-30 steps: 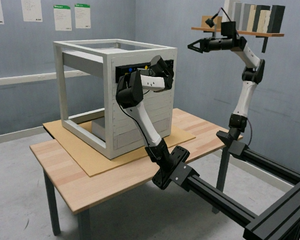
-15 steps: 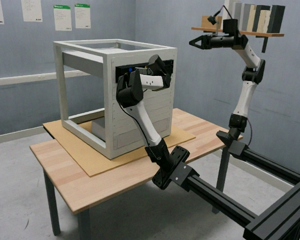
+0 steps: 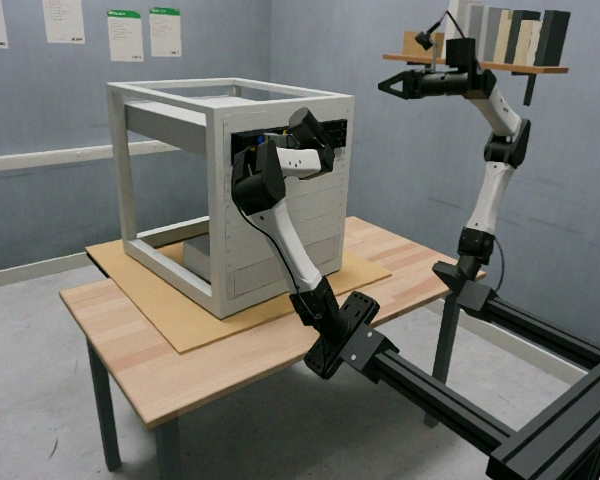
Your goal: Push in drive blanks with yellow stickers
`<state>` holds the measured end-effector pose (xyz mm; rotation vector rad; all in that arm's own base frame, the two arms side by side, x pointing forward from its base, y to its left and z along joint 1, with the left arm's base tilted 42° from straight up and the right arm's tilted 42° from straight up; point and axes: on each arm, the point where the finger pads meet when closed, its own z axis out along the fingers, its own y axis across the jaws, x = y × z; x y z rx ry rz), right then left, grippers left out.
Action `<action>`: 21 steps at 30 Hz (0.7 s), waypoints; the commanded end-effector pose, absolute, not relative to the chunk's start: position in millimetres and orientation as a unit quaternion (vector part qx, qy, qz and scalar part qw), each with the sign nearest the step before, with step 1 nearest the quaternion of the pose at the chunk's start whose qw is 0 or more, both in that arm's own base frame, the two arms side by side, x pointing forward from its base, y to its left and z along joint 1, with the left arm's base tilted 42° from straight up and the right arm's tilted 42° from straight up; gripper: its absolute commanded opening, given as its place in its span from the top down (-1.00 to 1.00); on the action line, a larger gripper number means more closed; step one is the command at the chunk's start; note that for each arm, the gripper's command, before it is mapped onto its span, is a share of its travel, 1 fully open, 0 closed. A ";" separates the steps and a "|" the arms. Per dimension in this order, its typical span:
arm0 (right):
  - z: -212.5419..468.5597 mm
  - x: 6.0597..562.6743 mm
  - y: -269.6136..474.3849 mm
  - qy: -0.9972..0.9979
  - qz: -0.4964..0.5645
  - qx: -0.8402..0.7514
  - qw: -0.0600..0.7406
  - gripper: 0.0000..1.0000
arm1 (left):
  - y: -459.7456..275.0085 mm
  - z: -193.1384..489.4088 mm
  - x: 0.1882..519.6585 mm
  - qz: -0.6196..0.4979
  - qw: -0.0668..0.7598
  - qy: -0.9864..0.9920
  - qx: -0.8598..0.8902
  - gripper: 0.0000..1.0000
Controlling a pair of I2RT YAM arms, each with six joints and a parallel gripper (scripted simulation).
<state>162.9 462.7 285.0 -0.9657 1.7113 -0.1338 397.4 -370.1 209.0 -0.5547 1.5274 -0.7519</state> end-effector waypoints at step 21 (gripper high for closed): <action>289.4 160.9 462.6 0.724 -0.054 -0.408 0.554 -1.00 | -375.9 214.3 384.6 -0.341 0.627 0.657 -0.243 1.00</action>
